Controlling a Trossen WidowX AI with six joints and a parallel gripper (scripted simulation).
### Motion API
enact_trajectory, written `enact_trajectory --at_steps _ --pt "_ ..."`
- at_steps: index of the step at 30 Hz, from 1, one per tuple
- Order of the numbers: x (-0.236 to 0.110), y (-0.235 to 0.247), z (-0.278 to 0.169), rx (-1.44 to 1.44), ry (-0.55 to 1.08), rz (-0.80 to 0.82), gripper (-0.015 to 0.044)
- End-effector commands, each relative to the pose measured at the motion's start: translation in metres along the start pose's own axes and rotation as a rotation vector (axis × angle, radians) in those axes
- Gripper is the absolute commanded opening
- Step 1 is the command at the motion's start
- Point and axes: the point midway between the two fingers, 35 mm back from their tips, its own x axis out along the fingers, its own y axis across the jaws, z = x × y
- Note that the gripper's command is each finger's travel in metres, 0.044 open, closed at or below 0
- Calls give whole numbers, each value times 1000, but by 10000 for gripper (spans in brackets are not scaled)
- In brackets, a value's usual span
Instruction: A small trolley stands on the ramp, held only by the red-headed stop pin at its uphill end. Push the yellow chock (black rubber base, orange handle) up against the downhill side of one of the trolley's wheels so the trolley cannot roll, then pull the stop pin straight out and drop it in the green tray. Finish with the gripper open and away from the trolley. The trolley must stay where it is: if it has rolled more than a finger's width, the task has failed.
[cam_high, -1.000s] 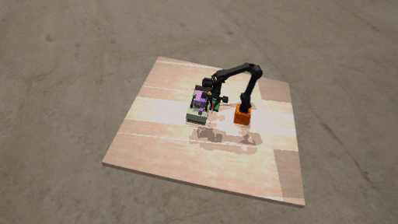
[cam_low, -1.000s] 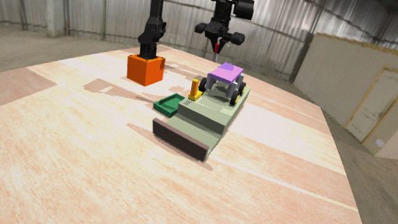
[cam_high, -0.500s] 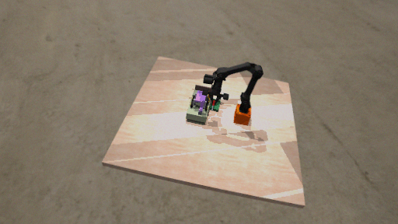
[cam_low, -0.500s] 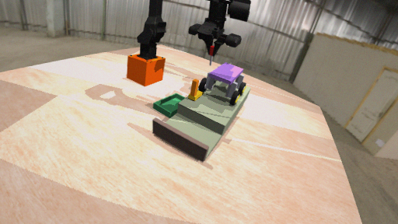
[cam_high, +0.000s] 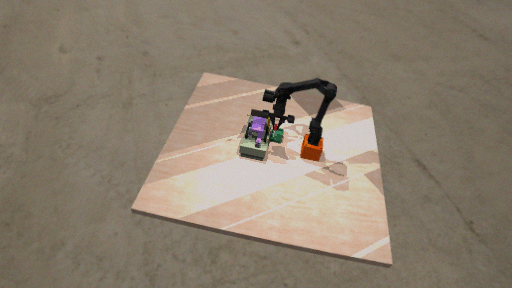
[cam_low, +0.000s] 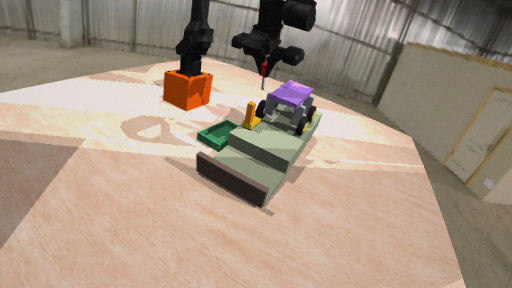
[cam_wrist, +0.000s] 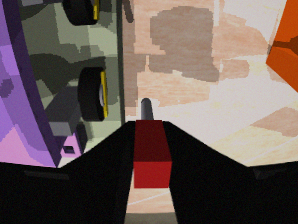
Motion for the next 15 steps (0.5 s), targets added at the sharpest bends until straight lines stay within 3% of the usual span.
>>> enact_trajectory --at_steps 1,15 --pt "-2 0 13 -5 -2 -1 0" --pt "-8 -3 68 -5 -7 -2 0"
